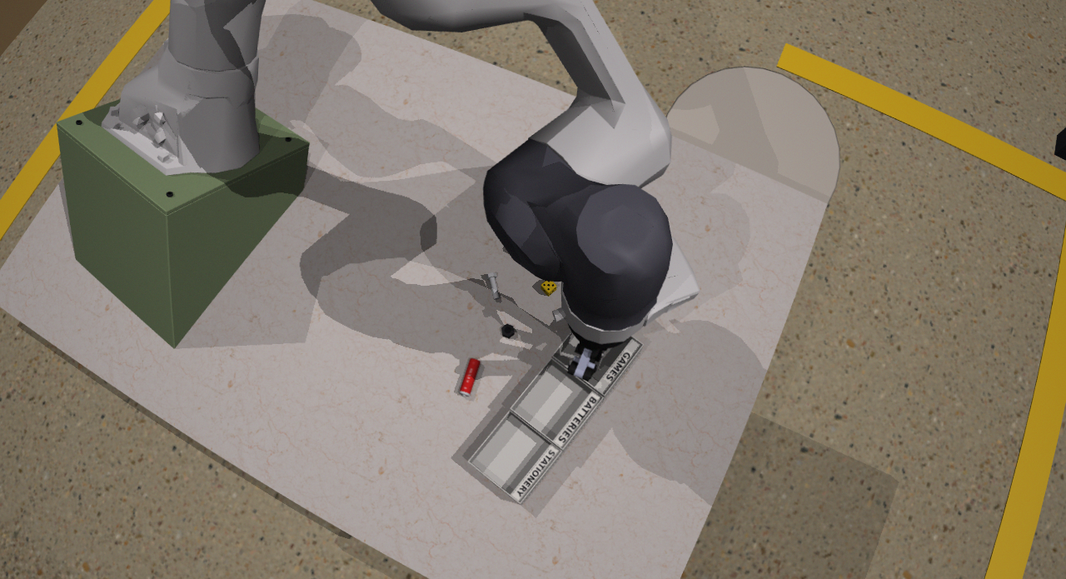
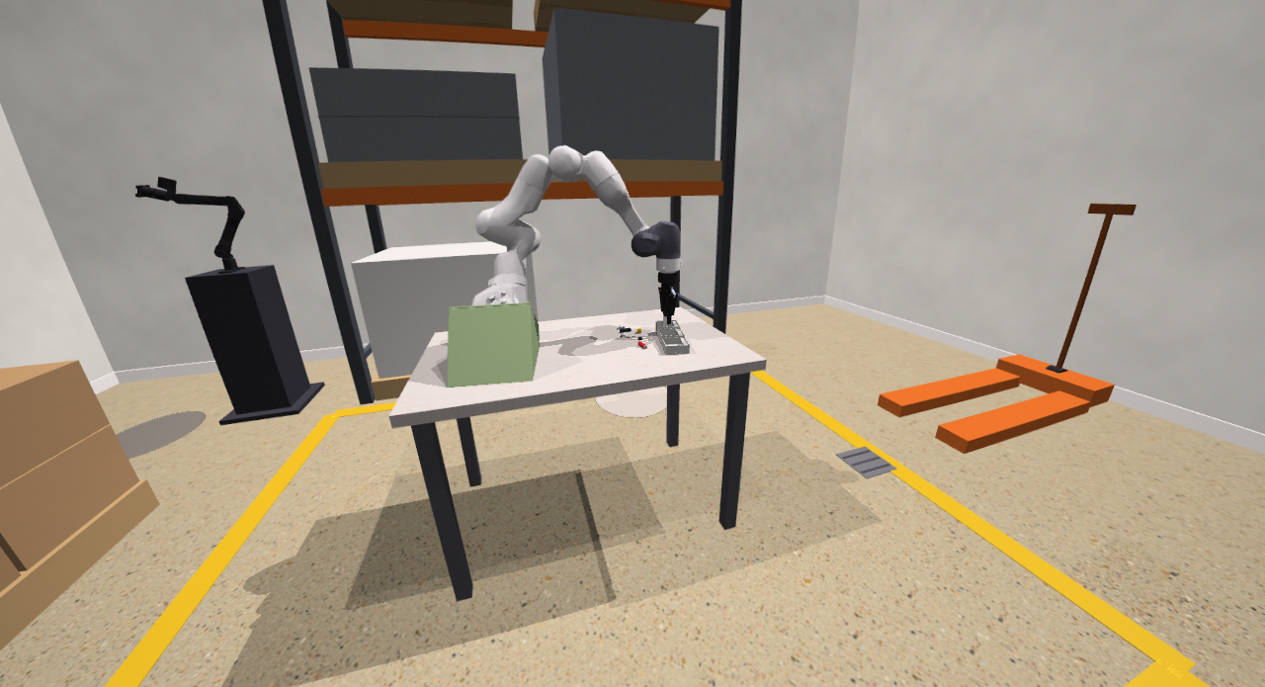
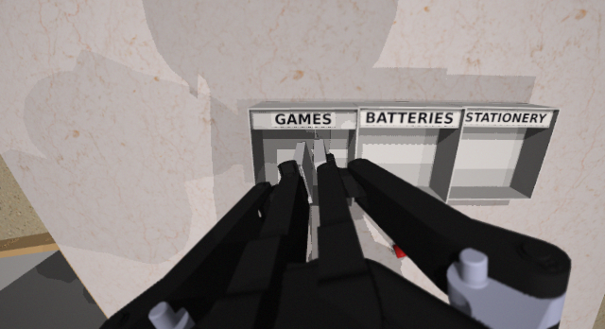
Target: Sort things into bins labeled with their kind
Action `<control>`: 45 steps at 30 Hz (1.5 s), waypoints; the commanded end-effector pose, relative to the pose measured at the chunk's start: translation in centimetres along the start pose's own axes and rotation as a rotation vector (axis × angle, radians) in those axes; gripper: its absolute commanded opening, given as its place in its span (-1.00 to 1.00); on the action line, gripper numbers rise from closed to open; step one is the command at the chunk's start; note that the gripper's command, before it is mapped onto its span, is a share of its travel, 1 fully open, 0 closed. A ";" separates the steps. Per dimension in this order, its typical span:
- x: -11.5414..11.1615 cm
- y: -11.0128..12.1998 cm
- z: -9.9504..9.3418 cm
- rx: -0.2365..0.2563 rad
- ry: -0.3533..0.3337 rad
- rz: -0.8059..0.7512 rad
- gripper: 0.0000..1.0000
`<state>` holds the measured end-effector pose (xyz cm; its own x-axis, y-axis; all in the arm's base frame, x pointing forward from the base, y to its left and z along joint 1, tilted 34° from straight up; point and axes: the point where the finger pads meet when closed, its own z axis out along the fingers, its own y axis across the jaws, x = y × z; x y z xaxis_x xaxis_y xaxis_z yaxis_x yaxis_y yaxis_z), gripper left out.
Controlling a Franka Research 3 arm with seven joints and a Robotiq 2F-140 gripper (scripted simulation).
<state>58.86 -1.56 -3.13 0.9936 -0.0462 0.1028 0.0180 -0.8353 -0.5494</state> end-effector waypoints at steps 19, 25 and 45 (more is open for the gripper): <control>0.1 0.1 0.0 -0.002 0.003 0.006 -0.89; 0.1 0.1 -0.1 -0.002 0.003 0.006 -0.89; 0.1 0.1 -2.5 -0.002 0.003 0.006 -0.89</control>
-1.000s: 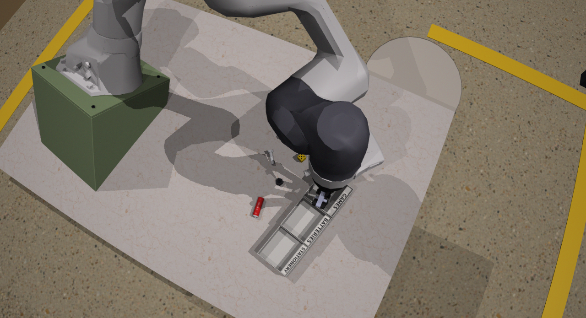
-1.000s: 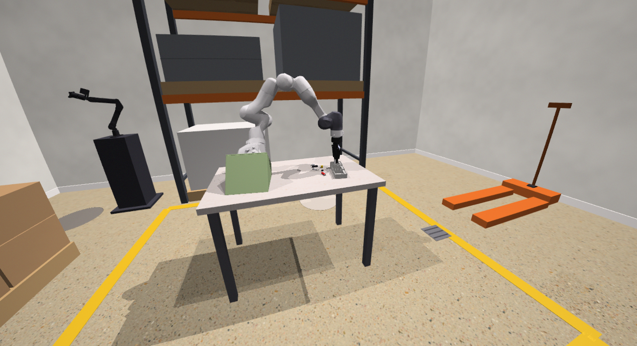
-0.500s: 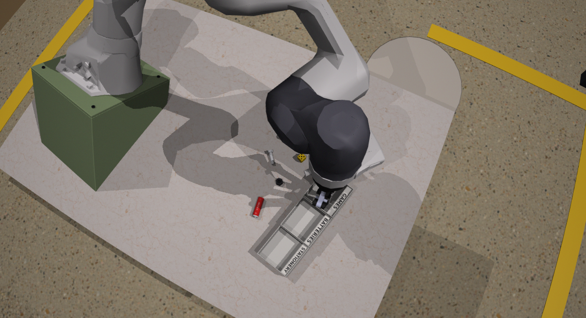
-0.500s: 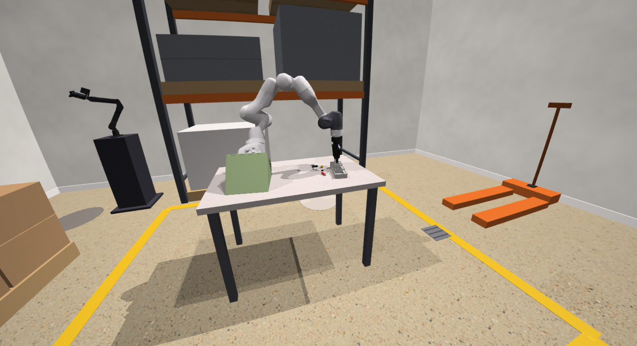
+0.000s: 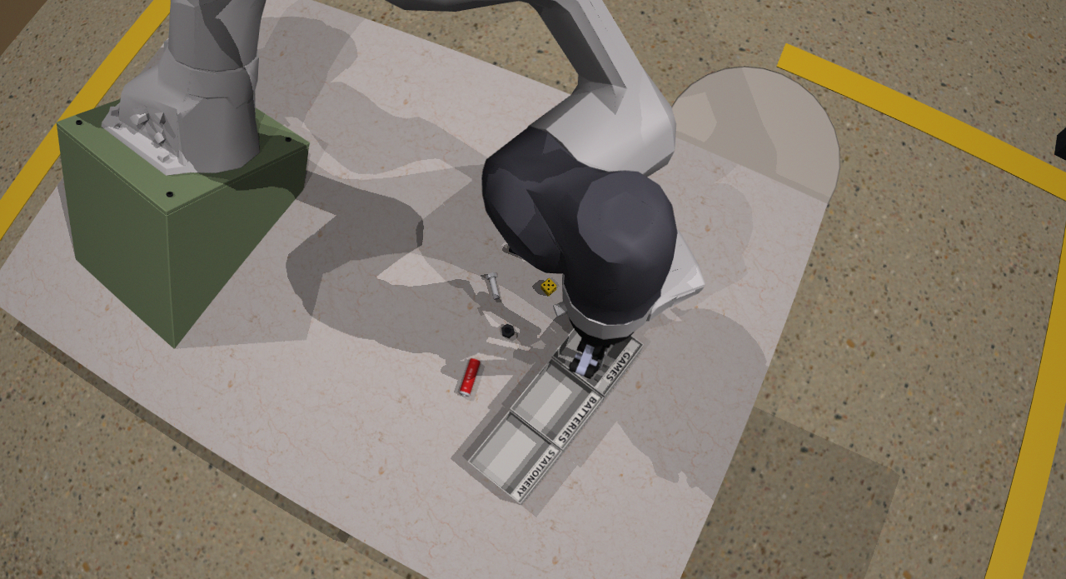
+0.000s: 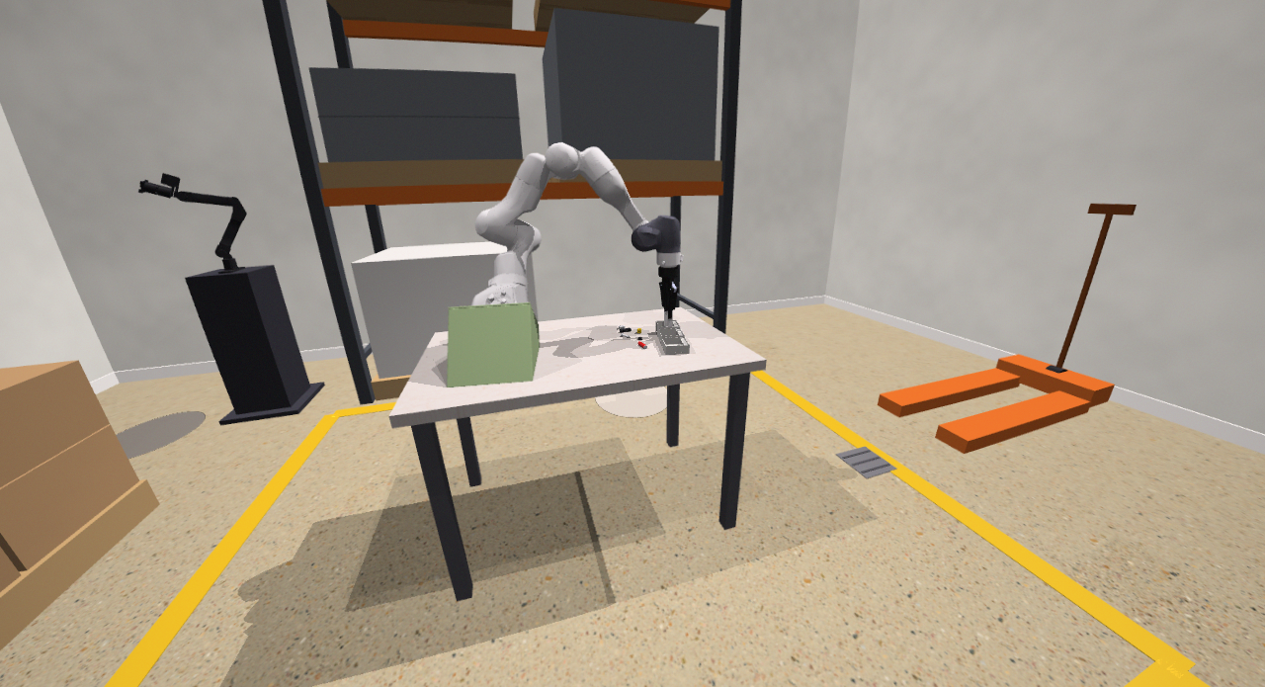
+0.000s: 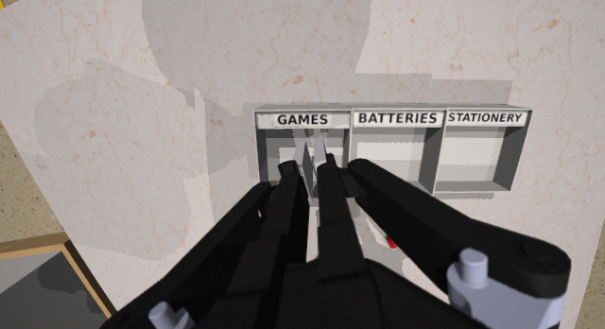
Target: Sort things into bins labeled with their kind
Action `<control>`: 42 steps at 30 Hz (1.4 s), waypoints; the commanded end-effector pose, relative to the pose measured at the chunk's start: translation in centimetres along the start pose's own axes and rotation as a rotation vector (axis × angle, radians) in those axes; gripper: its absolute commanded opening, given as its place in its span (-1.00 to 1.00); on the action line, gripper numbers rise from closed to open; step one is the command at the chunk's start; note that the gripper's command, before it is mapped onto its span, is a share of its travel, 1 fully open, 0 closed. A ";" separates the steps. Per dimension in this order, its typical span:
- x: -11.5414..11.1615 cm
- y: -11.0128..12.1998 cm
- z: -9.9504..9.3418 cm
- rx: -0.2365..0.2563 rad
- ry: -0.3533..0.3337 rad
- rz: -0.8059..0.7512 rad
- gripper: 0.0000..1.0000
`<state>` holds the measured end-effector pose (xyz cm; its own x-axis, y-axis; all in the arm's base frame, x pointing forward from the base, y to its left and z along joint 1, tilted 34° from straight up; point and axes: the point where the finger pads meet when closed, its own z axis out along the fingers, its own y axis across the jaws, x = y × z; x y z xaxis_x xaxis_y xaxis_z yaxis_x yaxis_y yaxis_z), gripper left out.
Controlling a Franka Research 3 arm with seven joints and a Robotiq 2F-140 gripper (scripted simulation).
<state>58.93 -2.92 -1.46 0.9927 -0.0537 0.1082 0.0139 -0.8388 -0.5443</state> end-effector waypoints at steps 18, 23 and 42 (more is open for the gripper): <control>-0.2 -0.1 -3.8 0.005 -0.005 0.002 -0.89; -0.2 -0.1 -3.8 0.005 -0.005 0.002 -0.89; -0.1 -0.1 -14.9 0.005 -0.005 0.002 -0.89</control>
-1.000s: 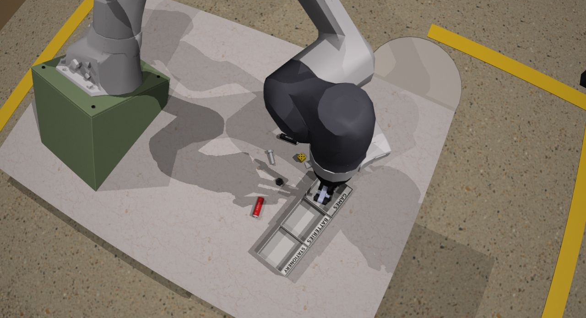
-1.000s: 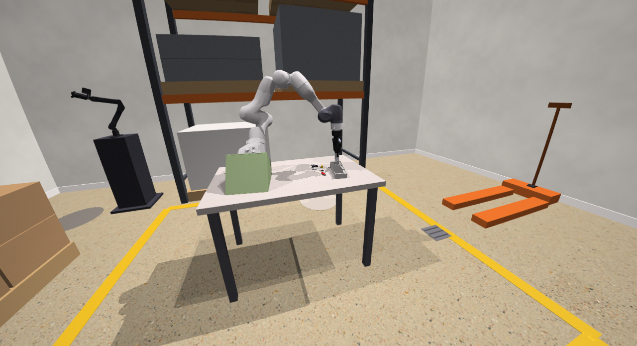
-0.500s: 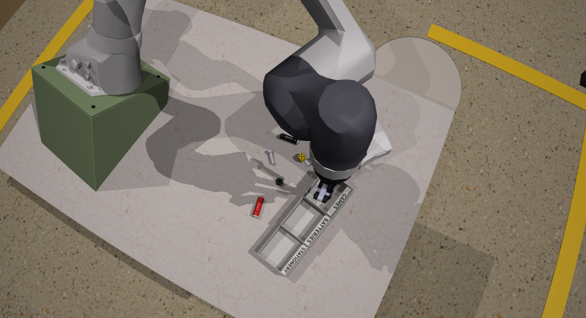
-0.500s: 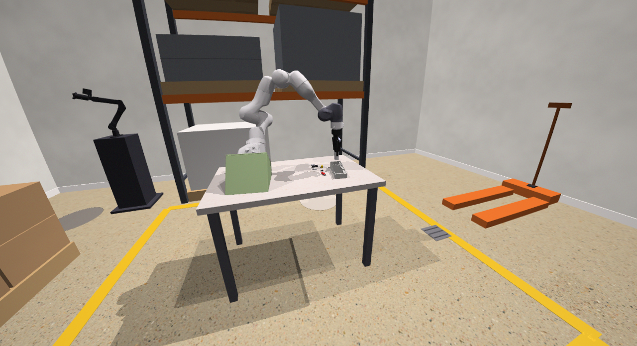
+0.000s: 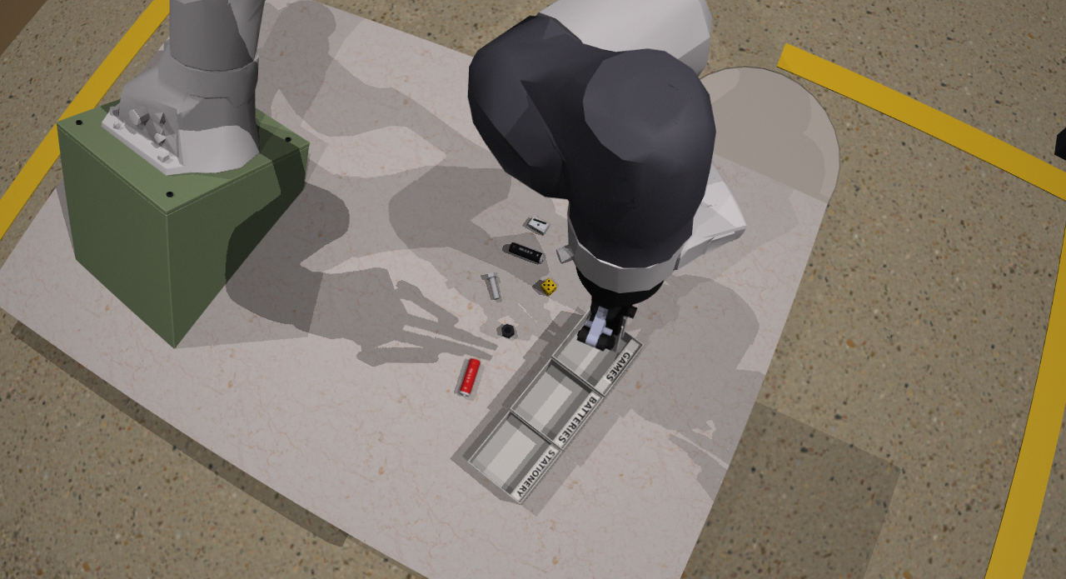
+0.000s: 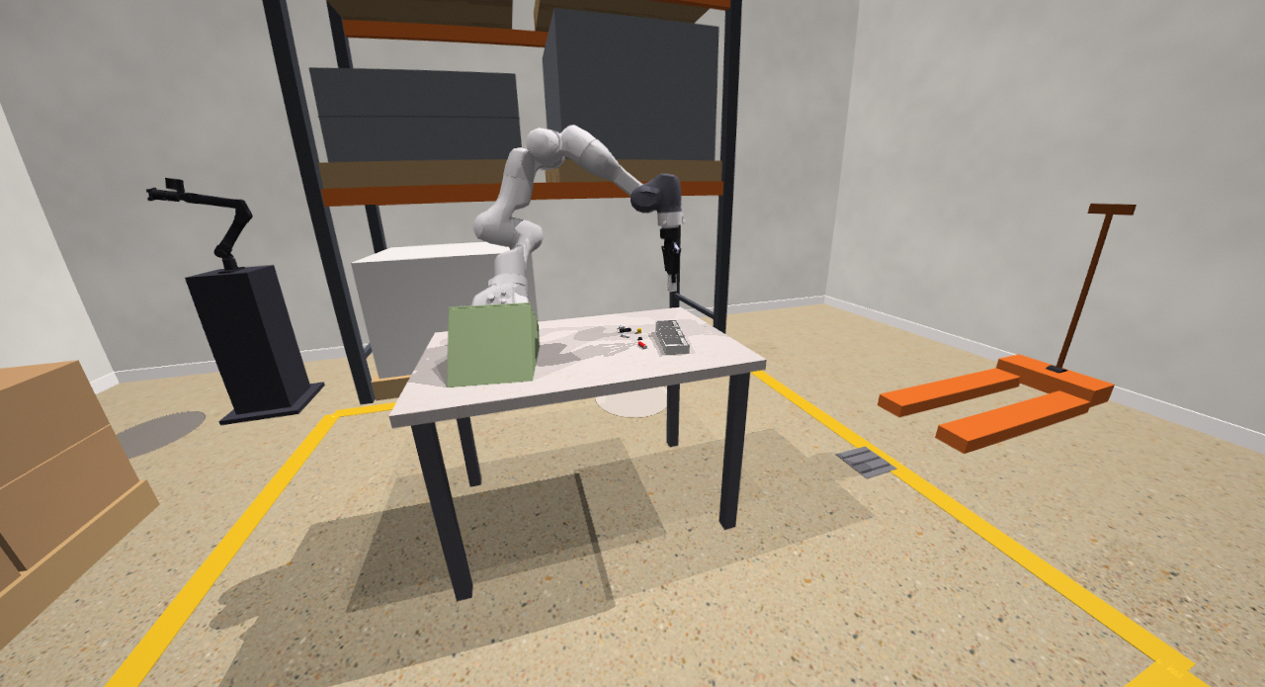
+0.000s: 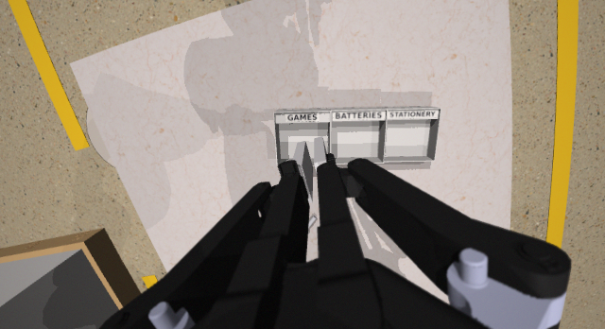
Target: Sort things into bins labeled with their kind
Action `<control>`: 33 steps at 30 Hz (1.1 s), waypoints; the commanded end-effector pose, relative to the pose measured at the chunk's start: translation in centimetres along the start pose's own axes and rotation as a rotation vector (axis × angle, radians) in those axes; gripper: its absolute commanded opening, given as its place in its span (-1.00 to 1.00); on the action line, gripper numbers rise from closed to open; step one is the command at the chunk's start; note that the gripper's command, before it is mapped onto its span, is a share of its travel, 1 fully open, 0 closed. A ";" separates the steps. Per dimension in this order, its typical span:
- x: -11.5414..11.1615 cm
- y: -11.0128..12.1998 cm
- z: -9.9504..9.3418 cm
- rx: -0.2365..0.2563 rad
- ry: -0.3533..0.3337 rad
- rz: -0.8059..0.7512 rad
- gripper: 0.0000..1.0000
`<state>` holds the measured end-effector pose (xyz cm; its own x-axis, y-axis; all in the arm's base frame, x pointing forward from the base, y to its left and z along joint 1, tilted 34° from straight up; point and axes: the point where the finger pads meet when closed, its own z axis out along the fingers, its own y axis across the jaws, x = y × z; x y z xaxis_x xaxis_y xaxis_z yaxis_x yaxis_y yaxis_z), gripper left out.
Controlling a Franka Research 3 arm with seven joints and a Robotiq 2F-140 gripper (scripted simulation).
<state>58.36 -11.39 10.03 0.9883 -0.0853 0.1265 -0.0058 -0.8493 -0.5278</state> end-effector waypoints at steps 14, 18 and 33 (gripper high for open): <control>-1.2 -0.9 -0.7 0.027 -0.038 -0.014 -0.89; -1.2 -0.9 -0.7 0.027 -0.038 -0.014 -0.89; -3.8 -3.6 1.1 0.024 -0.040 0.142 -0.64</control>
<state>55.22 -9.14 10.31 0.9938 -0.0991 0.0507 -0.0546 -0.8307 -0.5541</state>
